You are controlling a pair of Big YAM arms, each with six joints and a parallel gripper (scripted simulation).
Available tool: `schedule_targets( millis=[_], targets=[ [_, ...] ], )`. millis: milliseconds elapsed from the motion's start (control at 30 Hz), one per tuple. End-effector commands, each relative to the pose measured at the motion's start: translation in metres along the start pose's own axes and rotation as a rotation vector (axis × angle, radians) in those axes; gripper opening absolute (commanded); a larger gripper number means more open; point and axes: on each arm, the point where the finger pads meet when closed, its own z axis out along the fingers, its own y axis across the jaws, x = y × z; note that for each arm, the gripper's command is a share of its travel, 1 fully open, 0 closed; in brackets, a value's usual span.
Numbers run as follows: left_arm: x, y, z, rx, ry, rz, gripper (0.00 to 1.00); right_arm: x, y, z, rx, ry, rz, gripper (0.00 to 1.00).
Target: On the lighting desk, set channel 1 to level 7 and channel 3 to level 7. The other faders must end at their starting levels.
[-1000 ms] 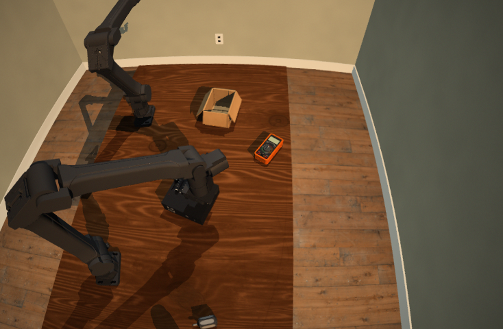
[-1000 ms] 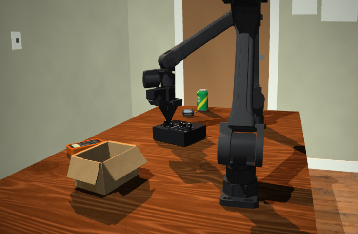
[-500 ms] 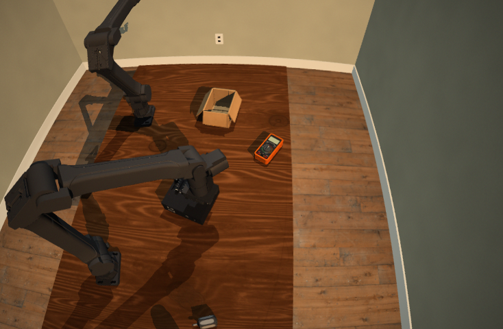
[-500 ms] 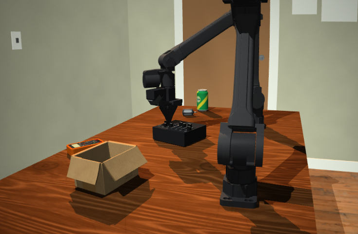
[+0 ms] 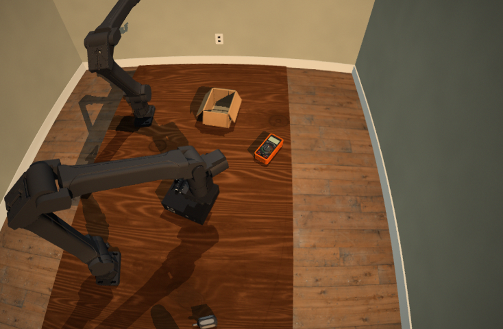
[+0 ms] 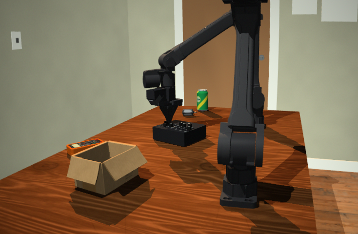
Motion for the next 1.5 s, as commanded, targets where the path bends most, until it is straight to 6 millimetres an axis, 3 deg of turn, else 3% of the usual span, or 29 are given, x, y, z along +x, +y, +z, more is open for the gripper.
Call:
schedule_targets(
  millis=[0,300,1000,1067,1200,1267,1367,1400,1467],
  targets=[
    [-0.004,0.004,-0.001,-0.010,-0.017,-0.014,1.00,-0.016,-0.015,-0.035,0.039,-0.062,0.000,0.00],
    [-0.004,0.004,-0.001,-0.010,-0.017,-0.014,1.00,-0.015,-0.014,-0.062,0.039,-0.064,0.000,0.00],
    [-0.004,0.004,-0.001,-0.010,-0.017,-0.014,1.00,-0.016,-0.015,-0.069,0.041,-0.066,0.001,0.00],
    [-0.004,0.004,-0.001,-0.010,-0.017,-0.014,1.00,-0.024,-0.004,-0.056,0.020,-0.035,0.000,0.00],
    [-0.004,0.004,-0.001,-0.010,-0.017,-0.014,1.00,-0.068,0.030,-0.057,0.016,-0.036,0.000,0.00],
    [-0.004,0.004,-0.001,-0.010,-0.017,-0.014,1.00,-0.079,0.040,-0.057,0.015,-0.036,0.000,0.00],
    [-0.004,0.004,-0.001,-0.010,-0.017,-0.014,1.00,-0.080,0.041,-0.057,0.016,-0.036,0.000,0.00],
    [-0.004,0.004,-0.001,-0.010,-0.017,-0.014,1.00,-0.076,0.031,-0.057,0.017,-0.036,0.022,0.00],
    [-0.004,0.004,-0.001,-0.010,-0.017,-0.014,1.00,-0.068,0.034,-0.051,0.010,-0.020,0.022,0.00]
  ],
)
